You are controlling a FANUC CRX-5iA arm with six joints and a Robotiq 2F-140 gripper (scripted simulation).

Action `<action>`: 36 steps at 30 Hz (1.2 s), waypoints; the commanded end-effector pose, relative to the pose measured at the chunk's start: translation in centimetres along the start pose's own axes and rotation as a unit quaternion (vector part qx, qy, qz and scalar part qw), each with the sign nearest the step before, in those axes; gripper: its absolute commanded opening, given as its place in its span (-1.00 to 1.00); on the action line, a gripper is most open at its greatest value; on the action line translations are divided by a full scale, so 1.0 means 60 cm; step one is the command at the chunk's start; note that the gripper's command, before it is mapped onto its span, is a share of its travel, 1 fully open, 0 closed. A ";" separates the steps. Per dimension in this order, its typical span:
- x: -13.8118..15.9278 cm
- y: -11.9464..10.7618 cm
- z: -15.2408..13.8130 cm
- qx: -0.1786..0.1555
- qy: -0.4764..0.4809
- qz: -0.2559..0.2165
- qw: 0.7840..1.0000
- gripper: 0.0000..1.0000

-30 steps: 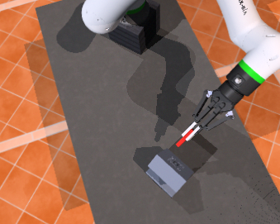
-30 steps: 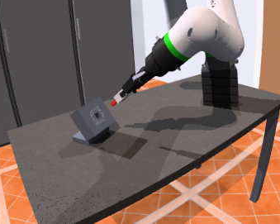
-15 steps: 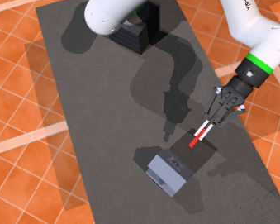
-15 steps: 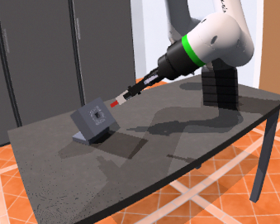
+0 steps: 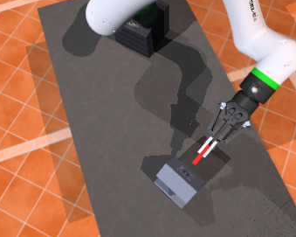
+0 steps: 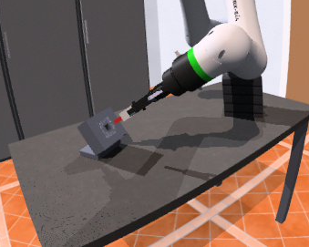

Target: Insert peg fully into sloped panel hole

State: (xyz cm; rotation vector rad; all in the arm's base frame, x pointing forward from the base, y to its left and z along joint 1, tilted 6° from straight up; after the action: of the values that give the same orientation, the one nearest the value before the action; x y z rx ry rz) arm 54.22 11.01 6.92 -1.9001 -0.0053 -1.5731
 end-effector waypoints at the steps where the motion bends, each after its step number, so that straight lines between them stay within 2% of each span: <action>1: 0.000 0.010 0.000 0.000 0.000 0.000 1.000 -1.00; 36: 0.000 0.064 0.000 0.000 0.000 0.000 1.000 -1.00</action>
State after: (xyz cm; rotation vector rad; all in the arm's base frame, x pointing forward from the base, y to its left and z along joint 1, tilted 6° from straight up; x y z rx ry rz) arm 55.72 8.06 5.11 -1.8999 -0.0056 -1.5731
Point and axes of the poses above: the point where the finger pads meet when closed, its own y axis out along the fingers, its own z axis across the jaws, x = y × z, the point moved 10 cm from there along -y, back along the fingers, and after that the axes turned 5 degrees about -y, right-handed, at the moved point
